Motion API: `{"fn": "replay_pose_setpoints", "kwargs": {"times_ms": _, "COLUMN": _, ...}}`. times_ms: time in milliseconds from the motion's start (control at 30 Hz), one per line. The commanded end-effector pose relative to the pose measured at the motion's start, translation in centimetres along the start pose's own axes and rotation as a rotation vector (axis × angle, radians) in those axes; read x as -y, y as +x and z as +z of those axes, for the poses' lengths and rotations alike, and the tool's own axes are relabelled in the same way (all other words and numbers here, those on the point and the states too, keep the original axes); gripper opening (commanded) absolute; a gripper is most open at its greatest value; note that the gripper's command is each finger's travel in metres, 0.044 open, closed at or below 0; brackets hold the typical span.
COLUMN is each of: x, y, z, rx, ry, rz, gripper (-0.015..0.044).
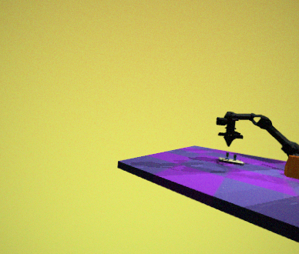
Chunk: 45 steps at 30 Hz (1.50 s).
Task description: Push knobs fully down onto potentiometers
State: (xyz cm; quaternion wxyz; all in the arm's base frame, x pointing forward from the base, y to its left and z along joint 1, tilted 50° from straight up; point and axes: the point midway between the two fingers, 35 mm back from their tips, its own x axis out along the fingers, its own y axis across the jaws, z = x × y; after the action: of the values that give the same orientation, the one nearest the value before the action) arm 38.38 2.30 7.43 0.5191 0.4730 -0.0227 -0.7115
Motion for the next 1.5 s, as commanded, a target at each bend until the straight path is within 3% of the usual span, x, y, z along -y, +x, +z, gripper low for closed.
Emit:
{"fn": "replay_pose_setpoints", "kwargs": {"times_ms": 0, "x": 0.1, "y": -0.1, "z": -0.1, "rx": -0.001, "ry": 0.034, "rz": -0.006, "gripper": 0.0000}}
{"fn": "replay_pose_setpoints", "kwargs": {"times_ms": 733, "x": 0.1, "y": 3.9, "z": -0.1, "rx": -0.001, "ry": 0.035, "rz": -0.005, "gripper": 0.0000}}
{"fn": "replay_pose_setpoints", "kwargs": {"times_ms": 1467, "x": 0.1, "y": 4.3, "z": -0.1, "rx": 0.000, "ry": 0.035, "rz": -0.004, "gripper": 0.0000}}
